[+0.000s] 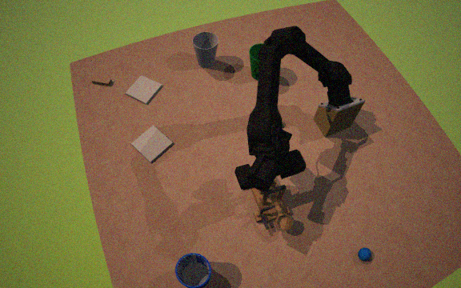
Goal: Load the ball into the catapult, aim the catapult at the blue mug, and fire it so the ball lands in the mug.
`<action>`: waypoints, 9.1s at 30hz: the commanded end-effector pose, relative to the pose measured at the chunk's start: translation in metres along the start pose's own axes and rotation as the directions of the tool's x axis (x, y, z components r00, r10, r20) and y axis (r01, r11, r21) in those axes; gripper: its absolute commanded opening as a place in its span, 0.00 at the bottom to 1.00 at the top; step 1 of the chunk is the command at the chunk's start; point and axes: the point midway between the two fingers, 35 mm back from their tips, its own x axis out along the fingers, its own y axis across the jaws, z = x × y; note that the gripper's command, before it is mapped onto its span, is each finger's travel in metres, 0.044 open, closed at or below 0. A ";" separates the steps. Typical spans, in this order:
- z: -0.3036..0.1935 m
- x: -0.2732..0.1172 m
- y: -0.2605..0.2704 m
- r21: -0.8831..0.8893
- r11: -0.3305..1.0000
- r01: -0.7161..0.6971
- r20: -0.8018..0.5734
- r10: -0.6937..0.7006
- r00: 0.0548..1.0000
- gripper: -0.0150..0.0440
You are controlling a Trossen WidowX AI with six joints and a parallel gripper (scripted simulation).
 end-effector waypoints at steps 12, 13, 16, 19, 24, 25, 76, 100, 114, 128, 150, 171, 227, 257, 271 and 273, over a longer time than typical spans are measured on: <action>0.001 0.026 -0.003 -0.012 1.000 0.002 0.010 -0.002 1.000 1.00; 0.001 0.028 -0.003 -0.012 1.000 0.002 0.011 -0.002 1.000 1.00; 0.002 0.033 -0.003 -0.012 1.000 0.002 0.011 -0.002 1.000 1.00; 0.002 0.037 -0.003 -0.012 1.000 0.002 0.012 -0.002 1.000 1.00; 0.002 0.035 -0.001 0.000 1.000 0.001 0.004 -0.001 1.000 0.96; 0.002 0.035 -0.001 0.000 1.000 0.001 0.004 -0.001 1.000 0.91; -0.004 -0.013 0.009 -0.762 0.647 0.007 0.007 -0.003 1.000 0.25; -0.013 0.006 0.022 -0.869 0.495 0.008 0.008 -0.001 1.000 0.25; -0.013 0.029 0.022 -0.869 0.495 0.009 0.010 -0.001 1.000 0.25; -0.011 0.034 0.023 -0.863 0.506 0.012 0.009 -0.007 1.000 0.43; -0.017 -0.057 0.022 -0.871 0.491 0.005 0.007 0.001 1.000 1.00; -0.012 -0.007 0.023 -0.867 0.497 0.008 0.008 -0.001 1.000 1.00; -0.012 -0.015 0.024 -0.864 0.504 0.005 0.005 -0.003 1.000 0.25; -0.029 -0.013 0.026 -0.920 -0.391 0.006 0.007 -0.001 1.000 0.25; -0.041 -0.007 0.024 -0.868 -0.497 0.005 0.006 -0.001 1.000 0.25; -0.041 -0.004 0.025 -0.868 -0.497 0.005 0.006 -0.001 1.000 0.25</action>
